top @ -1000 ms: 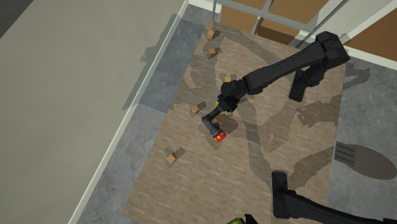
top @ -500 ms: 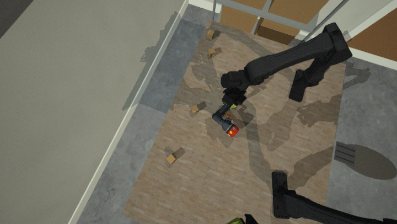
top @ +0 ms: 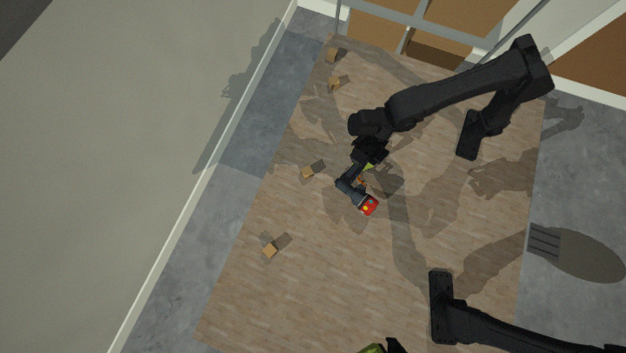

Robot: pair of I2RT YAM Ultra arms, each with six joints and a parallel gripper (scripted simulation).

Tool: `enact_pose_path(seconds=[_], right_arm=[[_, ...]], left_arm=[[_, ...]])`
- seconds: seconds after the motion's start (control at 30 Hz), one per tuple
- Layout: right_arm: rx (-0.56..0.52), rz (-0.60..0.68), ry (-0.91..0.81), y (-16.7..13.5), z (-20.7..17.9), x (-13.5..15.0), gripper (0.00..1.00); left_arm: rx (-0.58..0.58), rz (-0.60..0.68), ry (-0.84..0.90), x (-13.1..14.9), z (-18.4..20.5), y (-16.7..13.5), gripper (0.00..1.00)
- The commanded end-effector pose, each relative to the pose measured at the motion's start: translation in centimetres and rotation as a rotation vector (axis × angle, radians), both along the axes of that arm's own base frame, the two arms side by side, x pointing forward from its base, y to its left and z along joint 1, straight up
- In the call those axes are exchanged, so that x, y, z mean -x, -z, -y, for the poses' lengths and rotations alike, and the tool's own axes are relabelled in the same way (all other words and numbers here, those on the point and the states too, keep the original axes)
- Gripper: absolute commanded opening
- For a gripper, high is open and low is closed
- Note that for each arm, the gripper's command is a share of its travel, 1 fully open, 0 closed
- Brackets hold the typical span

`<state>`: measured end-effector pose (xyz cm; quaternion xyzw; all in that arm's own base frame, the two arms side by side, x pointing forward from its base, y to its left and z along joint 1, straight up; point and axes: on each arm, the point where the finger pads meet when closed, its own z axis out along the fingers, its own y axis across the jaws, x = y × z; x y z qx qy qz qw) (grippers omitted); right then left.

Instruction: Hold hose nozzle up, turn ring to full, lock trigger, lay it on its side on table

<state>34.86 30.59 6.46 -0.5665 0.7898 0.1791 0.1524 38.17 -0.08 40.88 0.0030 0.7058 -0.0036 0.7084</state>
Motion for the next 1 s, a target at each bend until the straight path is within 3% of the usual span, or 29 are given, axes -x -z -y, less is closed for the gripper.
enact_pose_path(seconds=[0.0, 0.13, 0.33, 0.43, 0.53, 0.6, 0.77, 0.83, 0.97], right_arm=[[-0.097, 0.059, -0.019, -3.8, -1.9, -0.6, 0.35], [-0.06, 0.002, -0.023, -1.6, -1.1, 1.2, 0.35], [-0.09, 0.049, -0.003, -3.5, -1.2, -0.8, 0.35], [-0.054, -0.006, 0.008, 0.1, -0.4, -0.4, 0.35], [-0.07, 0.016, -0.006, -0.8, -1.0, 0.0, 0.35], [-0.053, -0.01, 0.0, 1.1, -0.7, -0.1, 0.35], [-0.07, 0.017, 0.001, -0.3, -0.7, -0.3, 0.35], [-0.042, -0.029, 0.006, 2.7, -0.3, 0.1, 0.35], [-0.073, 0.02, 0.01, 0.9, -0.4, -0.6, 0.35]], left_arm=[[-0.009, 0.052, 0.004, 0.4, 0.2, -2.4, 0.37], [-0.009, 0.052, 0.004, 0.4, 0.2, -2.4, 0.37], [-0.009, 0.052, 0.004, 0.4, 0.2, -2.4, 0.37], [-0.009, 0.052, 0.004, 0.4, 0.2, -2.4, 0.37], [-0.009, 0.052, 0.004, 0.4, 0.2, -2.4, 0.37], [-0.009, 0.052, 0.004, 0.4, 0.2, -2.4, 0.37], [-0.009, 0.052, 0.004, 0.4, 0.2, -2.4, 0.37], [-0.009, 0.052, 0.004, 0.4, 0.2, -2.4, 0.37], [-0.009, 0.052, 0.004, 0.4, 0.2, -2.4, 0.37]])
